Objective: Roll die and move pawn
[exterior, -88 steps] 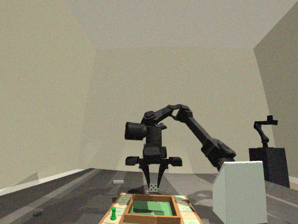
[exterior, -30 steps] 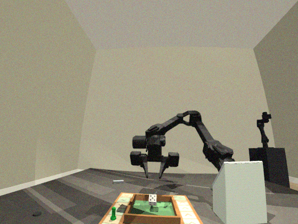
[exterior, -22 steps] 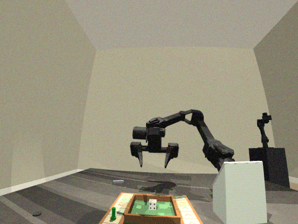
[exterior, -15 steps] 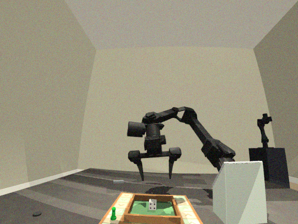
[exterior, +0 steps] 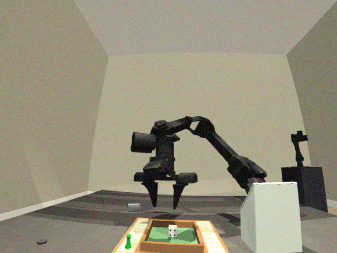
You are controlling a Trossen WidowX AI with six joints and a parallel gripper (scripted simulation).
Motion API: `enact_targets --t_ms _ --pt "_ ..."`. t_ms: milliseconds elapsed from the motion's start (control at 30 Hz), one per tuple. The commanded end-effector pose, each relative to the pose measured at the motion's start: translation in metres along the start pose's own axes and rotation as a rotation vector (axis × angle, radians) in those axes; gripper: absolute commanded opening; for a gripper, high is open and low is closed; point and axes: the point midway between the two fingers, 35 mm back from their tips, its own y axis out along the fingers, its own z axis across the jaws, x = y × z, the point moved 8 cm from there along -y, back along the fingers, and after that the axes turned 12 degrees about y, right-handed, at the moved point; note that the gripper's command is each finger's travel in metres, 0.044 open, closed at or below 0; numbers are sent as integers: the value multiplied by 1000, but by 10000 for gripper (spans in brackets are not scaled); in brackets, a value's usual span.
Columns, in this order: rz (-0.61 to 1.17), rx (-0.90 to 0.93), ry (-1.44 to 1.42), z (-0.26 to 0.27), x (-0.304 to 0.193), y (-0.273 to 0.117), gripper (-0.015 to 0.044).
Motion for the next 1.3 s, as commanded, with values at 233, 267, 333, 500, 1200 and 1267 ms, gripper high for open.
enact_targets --t_ms 233,267,333,500,1200,1267 --pt "-3 -73 990 -39 88 24 200" --pt "-3 -74 1006 -40 90 25 200" --pt "-3 -74 1006 -40 90 25 200" --pt "-3 -74 1006 -41 89 25 200" --pt "-3 -75 1006 -44 88 52 200" --pt "-3 -75 1006 -45 88 56 200"
